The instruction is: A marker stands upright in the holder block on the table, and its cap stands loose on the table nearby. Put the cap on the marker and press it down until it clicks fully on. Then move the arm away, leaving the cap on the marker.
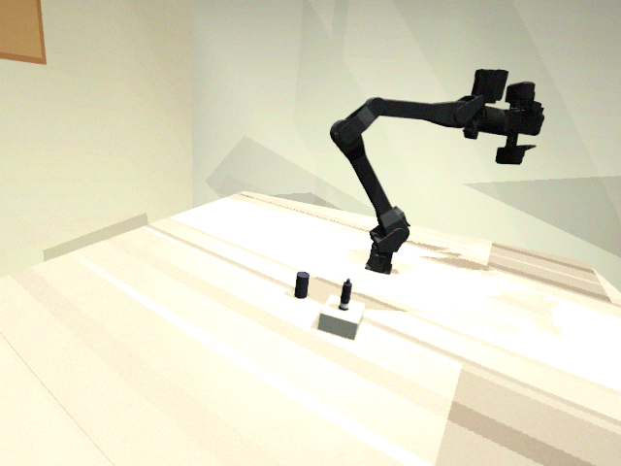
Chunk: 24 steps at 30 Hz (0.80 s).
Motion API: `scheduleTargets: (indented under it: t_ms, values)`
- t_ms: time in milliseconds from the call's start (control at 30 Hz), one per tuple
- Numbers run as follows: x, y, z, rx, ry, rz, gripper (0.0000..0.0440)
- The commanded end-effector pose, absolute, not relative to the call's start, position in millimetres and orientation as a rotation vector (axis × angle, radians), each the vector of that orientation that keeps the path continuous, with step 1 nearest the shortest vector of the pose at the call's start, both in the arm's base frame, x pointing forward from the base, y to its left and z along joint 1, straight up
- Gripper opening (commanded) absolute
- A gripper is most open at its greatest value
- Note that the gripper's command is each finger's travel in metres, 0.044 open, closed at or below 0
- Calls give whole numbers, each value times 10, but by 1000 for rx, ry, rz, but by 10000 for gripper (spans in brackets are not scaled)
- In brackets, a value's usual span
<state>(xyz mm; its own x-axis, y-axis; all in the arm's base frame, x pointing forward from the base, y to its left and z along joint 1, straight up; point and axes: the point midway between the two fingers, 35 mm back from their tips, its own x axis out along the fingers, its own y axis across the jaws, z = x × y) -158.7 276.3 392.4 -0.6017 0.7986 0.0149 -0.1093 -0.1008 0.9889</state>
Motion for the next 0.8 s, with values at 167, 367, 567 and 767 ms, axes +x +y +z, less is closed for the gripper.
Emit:
scheduleTargets:
  t_ms: [167,367,567,767]
  values:
    - [-1470,2772,3885,759,1513,1729,252]
    - [-1364,2770,3827,733,1516,1682,243]
    - [-1264,2749,3772,705,1521,1638,263]
    - [-1164,2724,3719,680,1525,1595,282]
